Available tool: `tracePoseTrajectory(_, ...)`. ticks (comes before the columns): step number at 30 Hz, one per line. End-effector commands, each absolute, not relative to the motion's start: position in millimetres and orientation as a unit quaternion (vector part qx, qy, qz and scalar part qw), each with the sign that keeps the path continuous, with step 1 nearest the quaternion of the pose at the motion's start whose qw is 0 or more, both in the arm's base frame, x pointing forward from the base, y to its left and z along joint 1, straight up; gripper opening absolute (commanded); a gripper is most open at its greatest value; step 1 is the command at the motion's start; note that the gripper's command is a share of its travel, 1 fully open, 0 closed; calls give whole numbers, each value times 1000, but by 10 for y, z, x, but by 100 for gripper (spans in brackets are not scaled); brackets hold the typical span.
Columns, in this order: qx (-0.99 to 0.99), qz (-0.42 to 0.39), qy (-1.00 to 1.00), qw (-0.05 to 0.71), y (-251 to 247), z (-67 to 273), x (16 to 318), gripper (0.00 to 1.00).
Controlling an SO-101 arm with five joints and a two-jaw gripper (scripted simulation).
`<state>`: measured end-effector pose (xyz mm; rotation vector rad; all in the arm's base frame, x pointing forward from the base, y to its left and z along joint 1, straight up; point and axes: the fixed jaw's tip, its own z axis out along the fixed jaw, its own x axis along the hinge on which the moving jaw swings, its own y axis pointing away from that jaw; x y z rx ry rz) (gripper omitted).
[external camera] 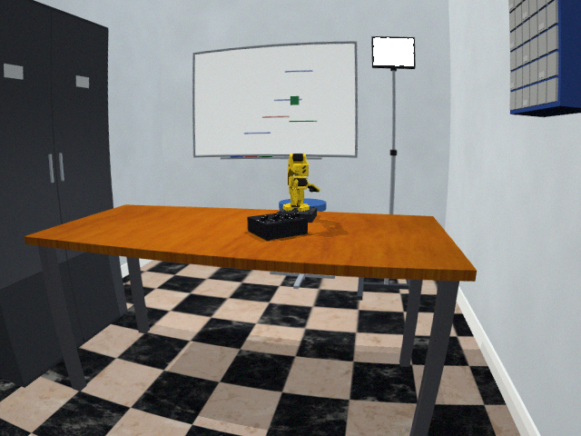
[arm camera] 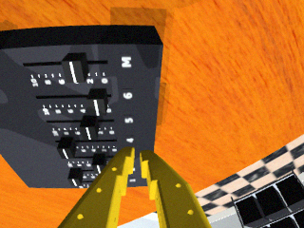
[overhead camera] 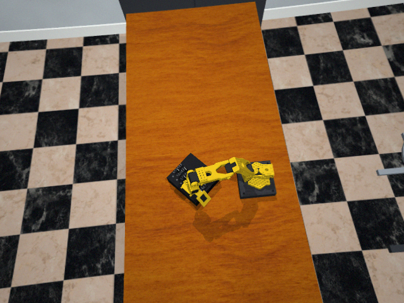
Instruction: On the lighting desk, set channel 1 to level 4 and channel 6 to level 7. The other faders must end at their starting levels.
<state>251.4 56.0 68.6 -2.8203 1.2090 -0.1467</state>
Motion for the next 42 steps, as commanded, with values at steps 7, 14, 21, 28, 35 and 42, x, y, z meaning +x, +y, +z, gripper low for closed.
tracePoseTrajectory(7, -919, -39, 392, 30, 585, 652, 2494, 0)
tracePoseTrajectory(14, -919, -38, 392, 29, 585, 648, 2494, 0)
tracePoseTrajectory(21, -919, -35, 392, 27, 586, 625, 2494, 0)
tracePoseTrajectory(28, -919, -35, 392, 26, 587, 621, 2494, 0)
tracePoseTrajectory(35, -919, -31, 393, 24, 587, 594, 2497, 0)
tracePoseTrajectory(42, -919, -21, 393, 16, 589, 508, 2504, 0)
